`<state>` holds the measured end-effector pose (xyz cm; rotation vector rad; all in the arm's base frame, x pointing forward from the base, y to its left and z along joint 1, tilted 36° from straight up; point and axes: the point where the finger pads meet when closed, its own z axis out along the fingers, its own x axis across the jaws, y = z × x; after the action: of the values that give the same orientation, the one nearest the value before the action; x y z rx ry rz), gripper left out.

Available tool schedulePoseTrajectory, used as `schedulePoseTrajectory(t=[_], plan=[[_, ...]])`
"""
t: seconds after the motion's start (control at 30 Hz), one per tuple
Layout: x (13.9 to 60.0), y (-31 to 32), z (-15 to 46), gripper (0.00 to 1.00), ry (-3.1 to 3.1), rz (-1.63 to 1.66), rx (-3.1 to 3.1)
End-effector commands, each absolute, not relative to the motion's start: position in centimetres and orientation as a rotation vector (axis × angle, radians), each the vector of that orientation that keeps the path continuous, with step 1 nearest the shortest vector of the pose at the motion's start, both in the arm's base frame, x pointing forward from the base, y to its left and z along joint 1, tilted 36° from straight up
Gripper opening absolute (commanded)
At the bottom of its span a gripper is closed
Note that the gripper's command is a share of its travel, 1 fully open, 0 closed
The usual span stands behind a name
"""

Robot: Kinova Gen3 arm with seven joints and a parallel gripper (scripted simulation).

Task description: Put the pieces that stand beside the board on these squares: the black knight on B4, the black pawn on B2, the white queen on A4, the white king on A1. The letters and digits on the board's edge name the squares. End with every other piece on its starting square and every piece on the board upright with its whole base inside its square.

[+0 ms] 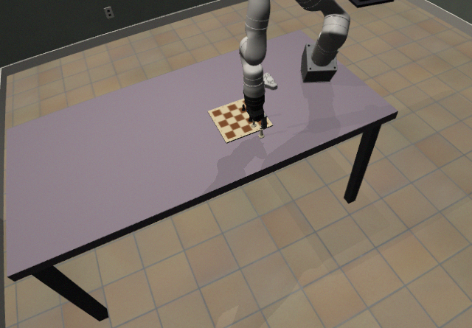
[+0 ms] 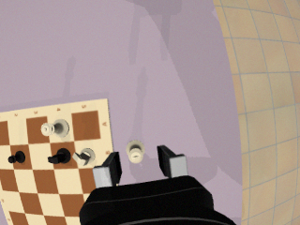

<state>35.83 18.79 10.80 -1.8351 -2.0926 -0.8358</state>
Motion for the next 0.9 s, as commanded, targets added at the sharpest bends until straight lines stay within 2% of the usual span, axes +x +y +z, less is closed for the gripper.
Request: schedulePoseTrajectory(t=[0.0,0.87], plan=[[35.81,18.75,10.65,0.79,-2.09,-0.835,-1.84],[35.85,18.48,10.48,0.79,-2.09,-0.835,-1.84]])
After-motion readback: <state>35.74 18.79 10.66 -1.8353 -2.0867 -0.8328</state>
